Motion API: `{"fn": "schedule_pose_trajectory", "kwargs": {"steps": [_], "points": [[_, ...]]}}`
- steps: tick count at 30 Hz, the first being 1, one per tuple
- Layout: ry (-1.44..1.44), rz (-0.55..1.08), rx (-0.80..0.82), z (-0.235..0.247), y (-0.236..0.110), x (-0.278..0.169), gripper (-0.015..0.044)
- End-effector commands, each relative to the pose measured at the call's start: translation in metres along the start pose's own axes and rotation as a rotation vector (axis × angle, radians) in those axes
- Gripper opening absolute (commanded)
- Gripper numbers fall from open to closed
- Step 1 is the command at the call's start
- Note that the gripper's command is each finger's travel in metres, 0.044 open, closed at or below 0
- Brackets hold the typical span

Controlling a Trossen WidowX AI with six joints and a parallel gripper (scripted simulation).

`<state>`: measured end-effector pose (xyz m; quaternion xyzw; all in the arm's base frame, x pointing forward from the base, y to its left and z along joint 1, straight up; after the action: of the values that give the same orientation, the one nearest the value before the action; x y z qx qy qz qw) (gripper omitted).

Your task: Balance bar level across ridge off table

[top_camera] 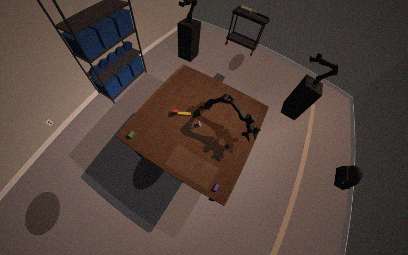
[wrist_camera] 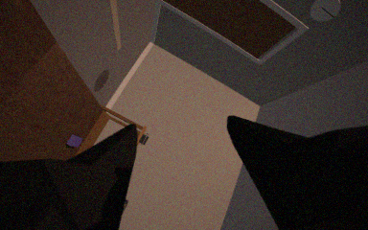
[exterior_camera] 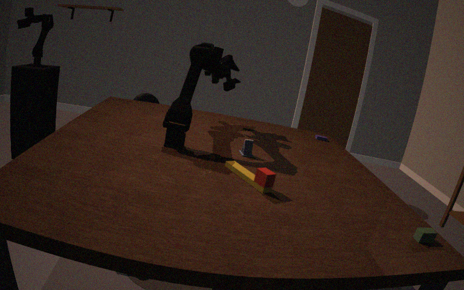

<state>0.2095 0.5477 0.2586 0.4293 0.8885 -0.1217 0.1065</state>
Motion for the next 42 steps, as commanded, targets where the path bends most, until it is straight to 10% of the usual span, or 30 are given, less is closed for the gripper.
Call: {"fn": "schedule_pose_trajectory", "kwargs": {"steps": [1, 42], "points": [[-0.011, 0.025, 0.043, 0.009, 0.011, -0.030, 0.0315], [-0.187, 0.245, 0.580, 0.140, 0.031, -0.318, 0.0315]]}}
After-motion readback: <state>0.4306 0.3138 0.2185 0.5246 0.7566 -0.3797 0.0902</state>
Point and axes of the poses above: the point midway between the two fingers, 35 mm back from their tips, its own y axis out along the fingers, its own z axis across the jaws, x = y × z, the point moved 1 cm from there along -y, back along the fingers, and after that the axes turned 13 degrees about y, right-handed, at the moved point
